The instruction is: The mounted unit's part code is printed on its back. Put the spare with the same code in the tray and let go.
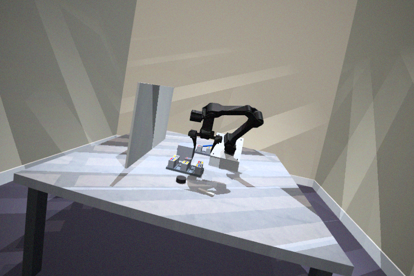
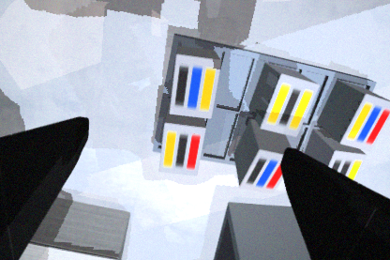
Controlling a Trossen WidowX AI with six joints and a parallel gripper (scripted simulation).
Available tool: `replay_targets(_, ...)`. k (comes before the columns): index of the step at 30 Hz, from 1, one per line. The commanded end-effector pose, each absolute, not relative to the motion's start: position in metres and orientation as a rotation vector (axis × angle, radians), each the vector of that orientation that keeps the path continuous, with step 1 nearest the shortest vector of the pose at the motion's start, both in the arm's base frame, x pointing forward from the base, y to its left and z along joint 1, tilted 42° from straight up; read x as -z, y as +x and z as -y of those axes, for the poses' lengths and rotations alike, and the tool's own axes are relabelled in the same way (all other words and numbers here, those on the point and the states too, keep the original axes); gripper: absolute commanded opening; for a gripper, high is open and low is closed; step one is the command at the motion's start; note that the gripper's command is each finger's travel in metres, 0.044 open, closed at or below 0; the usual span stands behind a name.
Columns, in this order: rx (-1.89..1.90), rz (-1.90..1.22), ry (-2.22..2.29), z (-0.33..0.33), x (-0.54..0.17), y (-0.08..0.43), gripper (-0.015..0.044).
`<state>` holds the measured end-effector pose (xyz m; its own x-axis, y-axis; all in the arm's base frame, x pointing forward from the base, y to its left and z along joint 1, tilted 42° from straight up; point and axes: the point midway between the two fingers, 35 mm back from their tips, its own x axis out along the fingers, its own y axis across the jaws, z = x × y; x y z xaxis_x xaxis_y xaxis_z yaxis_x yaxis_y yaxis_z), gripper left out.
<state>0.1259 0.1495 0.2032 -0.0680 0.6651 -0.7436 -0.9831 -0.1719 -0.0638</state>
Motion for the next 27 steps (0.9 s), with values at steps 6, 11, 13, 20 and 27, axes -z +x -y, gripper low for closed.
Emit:
replay_targets(6, -1.620, -0.526, -0.790, -0.162, -0.189, 0.125, 0.0335)
replay_targets(11, -1.620, -0.523, -0.787, -0.178, -0.171, 0.130, 0.0300)
replay_targets(13, -1.620, -0.523, -0.787, -0.178, -0.171, 0.130, 0.0300)
replay_targets(20, -1.620, -0.524, -0.788, -0.180, -0.169, 0.131, 0.0300)
replay_targets(27, -1.620, -0.525, -0.791, -0.187, -0.161, 0.132, 0.0300)
